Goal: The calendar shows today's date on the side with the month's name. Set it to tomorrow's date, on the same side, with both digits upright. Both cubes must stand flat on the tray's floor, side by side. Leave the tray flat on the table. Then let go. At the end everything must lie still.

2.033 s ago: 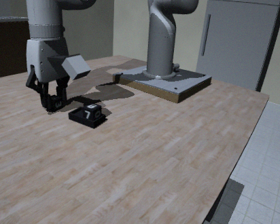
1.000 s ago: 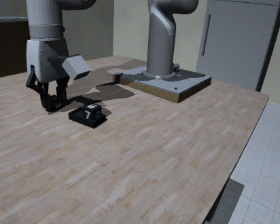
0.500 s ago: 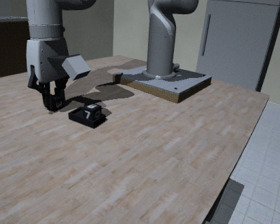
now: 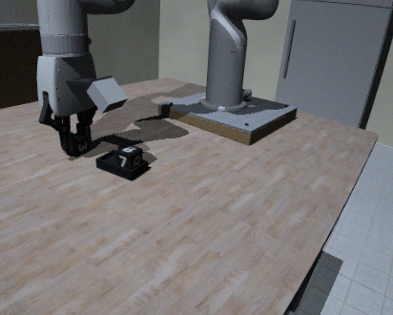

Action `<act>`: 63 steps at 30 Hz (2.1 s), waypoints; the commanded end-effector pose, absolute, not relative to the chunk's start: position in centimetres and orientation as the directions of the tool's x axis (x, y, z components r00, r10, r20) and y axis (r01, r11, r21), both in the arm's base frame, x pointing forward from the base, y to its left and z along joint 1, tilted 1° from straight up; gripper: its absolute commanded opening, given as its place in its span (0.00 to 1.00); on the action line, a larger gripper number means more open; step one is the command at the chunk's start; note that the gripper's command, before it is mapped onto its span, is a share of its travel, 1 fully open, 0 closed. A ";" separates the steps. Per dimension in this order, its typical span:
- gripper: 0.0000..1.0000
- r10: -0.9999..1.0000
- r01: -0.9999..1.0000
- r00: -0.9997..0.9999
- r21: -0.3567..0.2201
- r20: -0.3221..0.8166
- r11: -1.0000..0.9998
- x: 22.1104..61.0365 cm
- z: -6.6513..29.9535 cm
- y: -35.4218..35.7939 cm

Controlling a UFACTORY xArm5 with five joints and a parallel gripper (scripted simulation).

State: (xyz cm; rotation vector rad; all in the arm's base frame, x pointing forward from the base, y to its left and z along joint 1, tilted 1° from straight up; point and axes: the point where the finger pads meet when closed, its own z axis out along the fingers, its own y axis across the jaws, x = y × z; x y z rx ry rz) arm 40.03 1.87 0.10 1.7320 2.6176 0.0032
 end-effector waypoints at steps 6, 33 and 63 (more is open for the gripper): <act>0.29 0.920 0.920 -0.391 0.006 -0.002 0.391 40.2 0.2 1.9; 0.29 0.920 0.920 -0.391 0.006 -0.002 0.391 40.1 10.1 2.1; 0.29 0.922 0.922 -0.387 0.002 0.000 0.387 36.3 10.9 10.7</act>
